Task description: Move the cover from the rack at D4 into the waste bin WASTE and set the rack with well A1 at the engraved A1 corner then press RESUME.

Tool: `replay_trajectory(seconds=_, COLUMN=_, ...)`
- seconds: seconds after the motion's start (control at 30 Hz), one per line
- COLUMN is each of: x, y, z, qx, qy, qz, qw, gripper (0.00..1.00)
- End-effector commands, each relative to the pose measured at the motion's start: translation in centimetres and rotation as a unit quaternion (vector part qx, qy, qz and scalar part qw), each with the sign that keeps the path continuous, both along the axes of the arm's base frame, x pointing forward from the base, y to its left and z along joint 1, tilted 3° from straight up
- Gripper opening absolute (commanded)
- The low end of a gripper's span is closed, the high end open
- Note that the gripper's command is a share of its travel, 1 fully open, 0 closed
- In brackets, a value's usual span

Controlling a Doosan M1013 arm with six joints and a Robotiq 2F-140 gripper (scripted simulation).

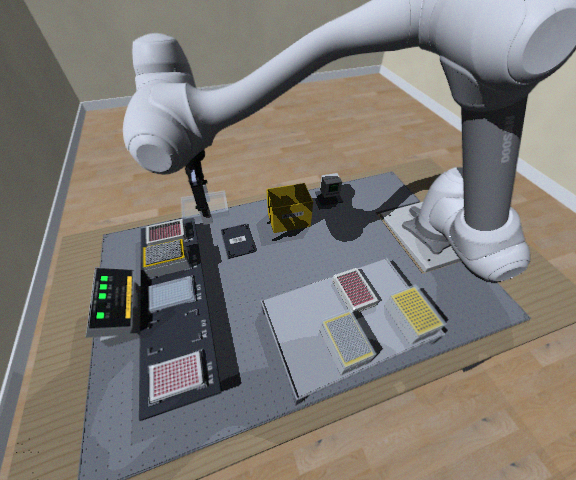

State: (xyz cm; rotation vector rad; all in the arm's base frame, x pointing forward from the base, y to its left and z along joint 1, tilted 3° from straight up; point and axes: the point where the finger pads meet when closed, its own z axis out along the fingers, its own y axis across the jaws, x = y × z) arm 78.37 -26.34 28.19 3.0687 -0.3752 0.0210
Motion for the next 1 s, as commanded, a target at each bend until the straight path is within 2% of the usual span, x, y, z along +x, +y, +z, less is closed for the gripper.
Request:
replay_trajectory(seconds=0.0, x=0.0, y=-1.0, z=0.1, qx=0.0, qy=-0.004, qz=-0.003, qw=1.0, gripper=0.0)
replay_trajectory(seconds=0.5, x=-1.3, y=-8.4, z=0.5, qx=0.0, qy=-0.004, qz=-0.003, qw=1.0, gripper=0.0)
replay_trajectory(seconds=0.57, x=-1.3, y=-8.4, z=0.5, qx=0.0, qy=-0.004, qz=-0.003, qw=1.0, gripper=0.0)
replay_trajectory(seconds=0.73, x=-1.7, y=-10.7, z=0.6, qx=0.0, qy=-0.004, qz=-0.003, qw=1.0, gripper=0.0)
replay_trajectory(seconds=0.97, x=-1.7, y=-10.7, z=0.6, qx=0.0, qy=-0.004, qz=-0.003, qw=1.0, gripper=0.0)
